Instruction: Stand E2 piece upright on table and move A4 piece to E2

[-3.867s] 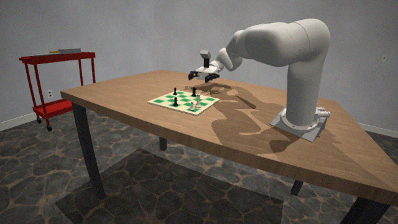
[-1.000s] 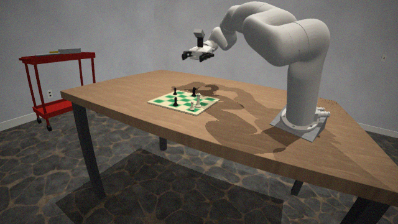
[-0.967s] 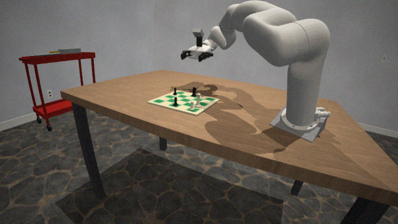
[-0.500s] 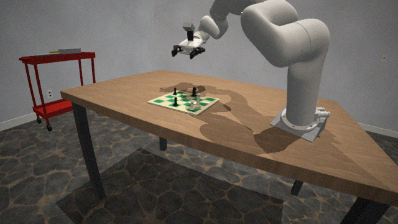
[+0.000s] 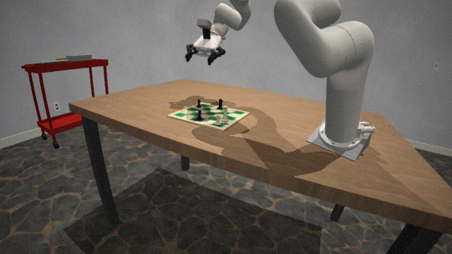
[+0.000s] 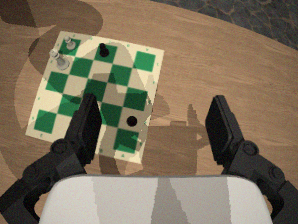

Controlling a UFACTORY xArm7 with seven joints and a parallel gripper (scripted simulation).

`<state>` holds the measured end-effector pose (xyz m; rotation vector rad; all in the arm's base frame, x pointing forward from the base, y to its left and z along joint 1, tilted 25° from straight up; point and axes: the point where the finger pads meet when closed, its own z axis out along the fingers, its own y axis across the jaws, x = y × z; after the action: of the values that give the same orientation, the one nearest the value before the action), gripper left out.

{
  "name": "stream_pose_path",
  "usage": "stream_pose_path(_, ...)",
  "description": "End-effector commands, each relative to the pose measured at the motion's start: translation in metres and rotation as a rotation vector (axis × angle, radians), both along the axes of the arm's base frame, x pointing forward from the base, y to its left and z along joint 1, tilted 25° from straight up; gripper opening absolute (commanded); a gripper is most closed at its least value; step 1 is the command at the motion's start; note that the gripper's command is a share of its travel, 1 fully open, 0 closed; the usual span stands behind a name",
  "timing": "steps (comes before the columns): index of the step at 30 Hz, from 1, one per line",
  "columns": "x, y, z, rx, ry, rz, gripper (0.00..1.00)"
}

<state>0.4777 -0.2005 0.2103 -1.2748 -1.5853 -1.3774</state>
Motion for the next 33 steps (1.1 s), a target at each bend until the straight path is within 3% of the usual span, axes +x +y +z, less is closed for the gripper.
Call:
stream_pose_path(1,-0.002,0.022,0.013,-0.13,-0.044,-0.021,1.0)
stream_pose_path(5,-0.002,0.022,0.013,-0.13,-0.044,-0.021,1.0)
stream_pose_path(8,-0.013,0.047,0.021,-0.26,-0.091,0.001,1.0)
stream_pose_path(11,-0.013,0.047,0.021,-0.26,-0.091,0.001,1.0)
stream_pose_path(12,-0.021,0.058,0.024,-0.326,-0.117,0.014,1.0)
stream_pose_path(19,-0.03,0.069,0.025,-0.392,-0.144,0.028,1.0)
stream_pose_path(20,-0.04,0.079,0.026,-0.457,-0.171,0.044,1.0)
stream_pose_path(22,-0.04,0.079,0.026,-0.457,-0.171,0.044,1.0)
stream_pose_path(23,-0.051,0.087,0.025,-0.52,-0.199,0.06,1.0)
stream_pose_path(26,-0.051,0.087,0.025,-0.52,-0.199,0.06,1.0)
stream_pose_path(27,-0.062,0.095,0.024,-0.582,-0.226,0.077,1.0)
stream_pose_path(29,-0.062,0.095,0.024,-0.582,-0.226,0.077,1.0)
stream_pose_path(30,-0.073,0.101,0.022,-0.64,-0.254,0.094,1.0)
stream_pose_path(32,-0.073,0.101,0.022,-0.64,-0.254,0.094,1.0)
stream_pose_path(33,-0.084,0.107,0.02,-0.696,-0.28,0.111,1.0)
